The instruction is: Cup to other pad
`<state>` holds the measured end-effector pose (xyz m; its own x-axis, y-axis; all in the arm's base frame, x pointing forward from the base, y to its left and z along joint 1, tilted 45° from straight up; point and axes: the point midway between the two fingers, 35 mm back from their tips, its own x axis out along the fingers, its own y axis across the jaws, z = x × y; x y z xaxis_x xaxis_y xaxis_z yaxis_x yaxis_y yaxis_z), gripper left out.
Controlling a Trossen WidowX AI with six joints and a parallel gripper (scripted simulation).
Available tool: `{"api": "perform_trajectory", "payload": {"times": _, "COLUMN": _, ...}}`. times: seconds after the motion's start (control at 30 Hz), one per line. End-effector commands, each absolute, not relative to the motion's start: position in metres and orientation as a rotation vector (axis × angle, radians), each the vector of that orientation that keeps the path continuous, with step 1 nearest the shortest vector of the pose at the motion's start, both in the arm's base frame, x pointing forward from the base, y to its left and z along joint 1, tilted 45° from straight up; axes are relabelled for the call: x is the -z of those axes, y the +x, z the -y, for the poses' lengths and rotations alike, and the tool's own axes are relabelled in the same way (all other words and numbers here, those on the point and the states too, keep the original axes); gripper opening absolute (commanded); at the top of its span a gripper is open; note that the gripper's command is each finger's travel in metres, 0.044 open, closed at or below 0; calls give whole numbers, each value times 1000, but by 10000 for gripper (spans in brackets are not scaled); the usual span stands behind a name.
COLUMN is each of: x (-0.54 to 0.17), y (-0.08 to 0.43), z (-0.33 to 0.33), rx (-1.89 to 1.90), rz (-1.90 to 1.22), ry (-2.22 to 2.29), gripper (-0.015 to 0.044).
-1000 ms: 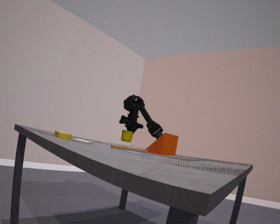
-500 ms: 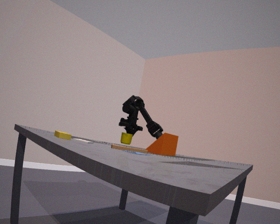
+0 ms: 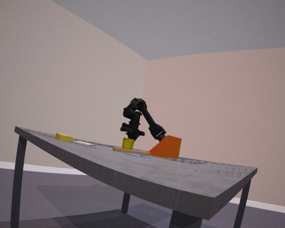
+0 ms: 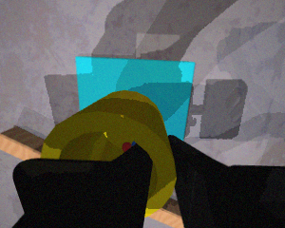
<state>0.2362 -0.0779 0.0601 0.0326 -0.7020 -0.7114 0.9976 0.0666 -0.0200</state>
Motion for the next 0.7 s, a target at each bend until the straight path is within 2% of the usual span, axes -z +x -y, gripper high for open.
{"api": "perform_trajectory", "payload": {"times": 0.0, "x": -56, "y": 234, "z": 83, "rx": 1429, "rz": -653, "ry": 567, "gripper": 0}}
{"api": "perform_trajectory", "payload": {"times": 0.6, "x": -55, "y": 236, "z": 84, "rx": 1427, "rz": -648, "ry": 577, "gripper": 0}}
{"api": "perform_trajectory", "payload": {"times": 0.67, "x": -55, "y": 236, "z": 84, "rx": 1427, "rz": -648, "ry": 577, "gripper": 53}}
